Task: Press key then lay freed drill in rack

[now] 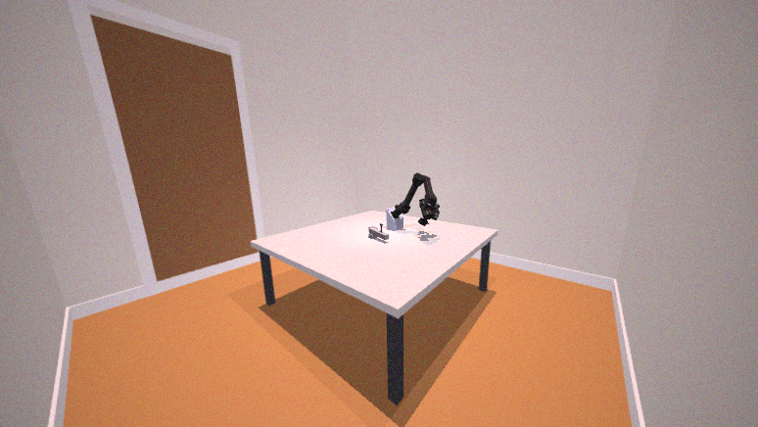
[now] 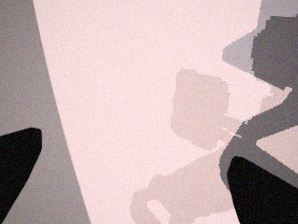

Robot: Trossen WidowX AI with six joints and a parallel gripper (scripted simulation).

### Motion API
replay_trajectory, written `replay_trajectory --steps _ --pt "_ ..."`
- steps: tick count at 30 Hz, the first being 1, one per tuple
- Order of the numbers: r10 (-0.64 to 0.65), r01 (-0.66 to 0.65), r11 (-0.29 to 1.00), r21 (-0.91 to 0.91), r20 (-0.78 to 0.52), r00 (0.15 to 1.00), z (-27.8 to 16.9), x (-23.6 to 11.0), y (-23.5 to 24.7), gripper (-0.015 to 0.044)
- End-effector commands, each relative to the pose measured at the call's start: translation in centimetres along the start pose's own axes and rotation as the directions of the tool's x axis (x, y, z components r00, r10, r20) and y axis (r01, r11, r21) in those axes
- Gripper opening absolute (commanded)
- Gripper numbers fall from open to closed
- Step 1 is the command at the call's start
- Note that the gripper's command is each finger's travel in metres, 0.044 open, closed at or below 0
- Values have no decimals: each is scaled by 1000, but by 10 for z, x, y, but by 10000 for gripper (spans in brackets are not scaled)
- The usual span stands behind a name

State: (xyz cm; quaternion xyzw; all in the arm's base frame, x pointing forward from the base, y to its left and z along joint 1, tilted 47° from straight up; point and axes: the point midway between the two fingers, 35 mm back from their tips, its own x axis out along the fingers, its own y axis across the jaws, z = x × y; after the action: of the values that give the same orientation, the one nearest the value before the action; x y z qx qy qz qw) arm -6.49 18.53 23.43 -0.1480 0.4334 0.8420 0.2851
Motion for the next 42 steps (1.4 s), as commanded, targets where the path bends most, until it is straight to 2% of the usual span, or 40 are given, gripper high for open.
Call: replay_trajectory --steps 1,9,15,22,29,36,42 --pt "0 0 1000 0 0 1000 0 0 0 374" --pt "-6 6 1000 11 2 1000 0 -1 -2 164" --pt "-184 152 930 333 66 981 8 -34 -71 6" --pt "-399 208 708 675 140 906 -9 -105 -155 0" --pt "-565 95 415 905 174 807 -64 -179 -212 0" --pt "-692 -140 128 982 190 697 -144 -242 -239 0" --pt "-707 -178 91 980 190 681 -157 -250 -240 0"
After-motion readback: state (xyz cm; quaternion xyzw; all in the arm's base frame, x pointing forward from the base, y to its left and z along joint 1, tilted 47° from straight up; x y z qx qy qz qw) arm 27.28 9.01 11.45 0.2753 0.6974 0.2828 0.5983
